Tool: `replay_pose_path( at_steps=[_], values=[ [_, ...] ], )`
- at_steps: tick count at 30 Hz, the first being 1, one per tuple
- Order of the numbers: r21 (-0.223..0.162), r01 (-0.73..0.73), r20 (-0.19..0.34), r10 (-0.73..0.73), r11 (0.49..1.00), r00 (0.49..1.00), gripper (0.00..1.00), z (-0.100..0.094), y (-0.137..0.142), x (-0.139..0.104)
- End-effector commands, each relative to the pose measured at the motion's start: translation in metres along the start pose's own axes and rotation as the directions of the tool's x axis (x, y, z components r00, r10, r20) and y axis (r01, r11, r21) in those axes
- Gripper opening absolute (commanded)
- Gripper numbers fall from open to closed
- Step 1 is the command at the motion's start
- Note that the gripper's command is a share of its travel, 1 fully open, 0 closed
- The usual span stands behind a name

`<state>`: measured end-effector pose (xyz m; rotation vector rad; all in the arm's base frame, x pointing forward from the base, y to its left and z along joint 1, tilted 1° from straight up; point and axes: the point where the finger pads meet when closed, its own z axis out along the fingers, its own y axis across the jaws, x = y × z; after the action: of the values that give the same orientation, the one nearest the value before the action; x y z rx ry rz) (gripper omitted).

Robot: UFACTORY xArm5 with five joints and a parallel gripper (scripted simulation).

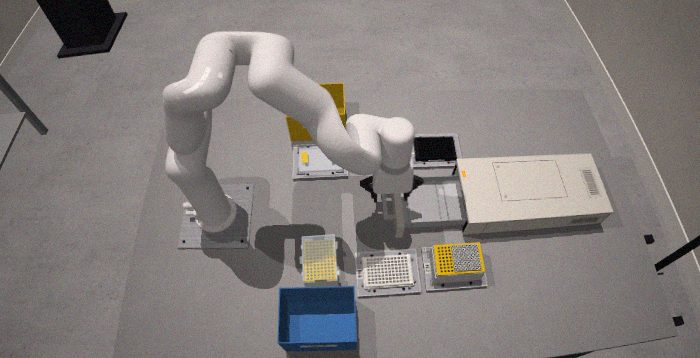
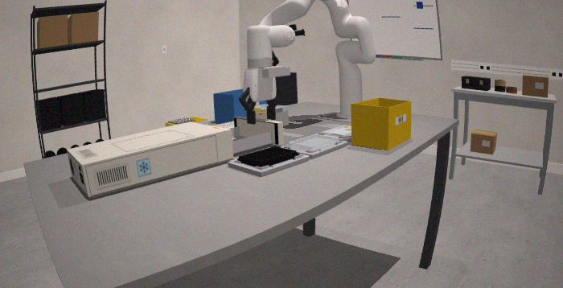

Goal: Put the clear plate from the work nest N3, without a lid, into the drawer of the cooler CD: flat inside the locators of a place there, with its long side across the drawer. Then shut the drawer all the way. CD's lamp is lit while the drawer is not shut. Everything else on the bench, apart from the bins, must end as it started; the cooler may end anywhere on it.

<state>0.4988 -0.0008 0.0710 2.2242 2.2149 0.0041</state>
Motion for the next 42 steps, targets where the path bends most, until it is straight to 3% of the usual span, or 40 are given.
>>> replay_pose_path(
  at_steps=[1,42],
  values=[
    [-0.005,0.000,-0.017,0.000,1.000,1.000,0.88,-0.010,0.002,0.000],
    [-0.005,0.000,-0.017,0.000,1.000,1.000,0.88,-0.072,0.001,-0.001]
  ],
)
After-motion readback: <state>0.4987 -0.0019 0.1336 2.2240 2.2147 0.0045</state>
